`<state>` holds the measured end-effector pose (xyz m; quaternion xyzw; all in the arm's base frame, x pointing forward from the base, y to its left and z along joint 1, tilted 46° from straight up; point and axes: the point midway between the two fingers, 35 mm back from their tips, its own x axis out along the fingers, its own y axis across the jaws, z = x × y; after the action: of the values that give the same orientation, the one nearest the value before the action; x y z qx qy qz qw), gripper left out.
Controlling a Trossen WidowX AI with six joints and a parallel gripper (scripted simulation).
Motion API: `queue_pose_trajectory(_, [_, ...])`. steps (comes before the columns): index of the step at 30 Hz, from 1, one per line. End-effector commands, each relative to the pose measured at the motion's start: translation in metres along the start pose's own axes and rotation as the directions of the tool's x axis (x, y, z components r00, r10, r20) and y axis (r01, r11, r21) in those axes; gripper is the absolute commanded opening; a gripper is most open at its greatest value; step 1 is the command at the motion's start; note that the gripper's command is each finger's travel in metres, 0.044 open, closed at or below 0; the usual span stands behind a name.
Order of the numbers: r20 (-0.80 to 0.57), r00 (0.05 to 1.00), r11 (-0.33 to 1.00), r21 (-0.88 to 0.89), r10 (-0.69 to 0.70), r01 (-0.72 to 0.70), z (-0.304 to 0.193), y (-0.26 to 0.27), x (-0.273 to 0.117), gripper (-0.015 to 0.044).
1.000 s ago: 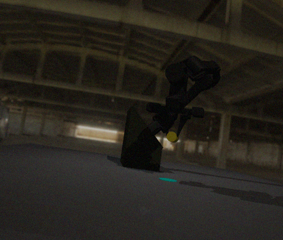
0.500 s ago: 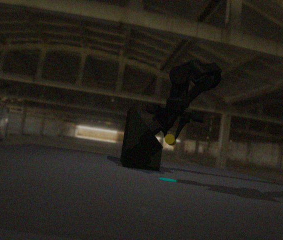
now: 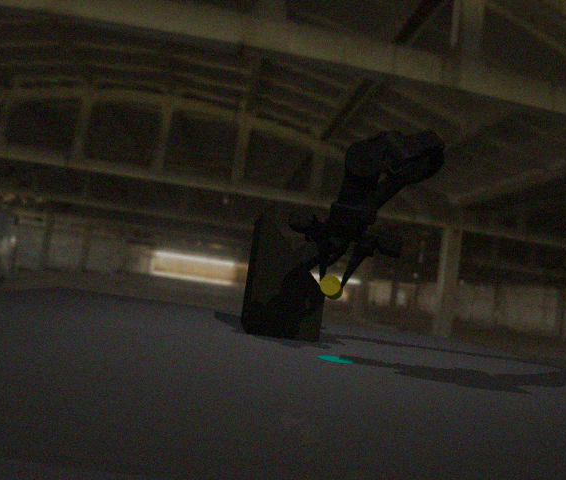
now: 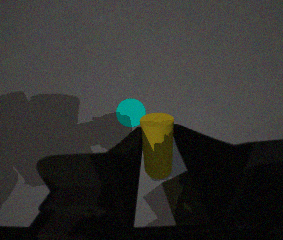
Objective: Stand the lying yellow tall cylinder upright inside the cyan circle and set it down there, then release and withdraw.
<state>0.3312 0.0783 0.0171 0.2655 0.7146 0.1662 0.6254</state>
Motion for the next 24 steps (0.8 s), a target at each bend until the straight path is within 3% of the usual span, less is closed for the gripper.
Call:
queue_pose_trajectory(1, [0.013,1.000,1.000,-0.003,-0.022,0.022,-0.002,-0.001,0.004,0.0105])
queue_pose_trajectory(24, [0.113,0.986,0.992,-0.023,-0.120,0.123,0.003,-0.010,0.023,0.0105])
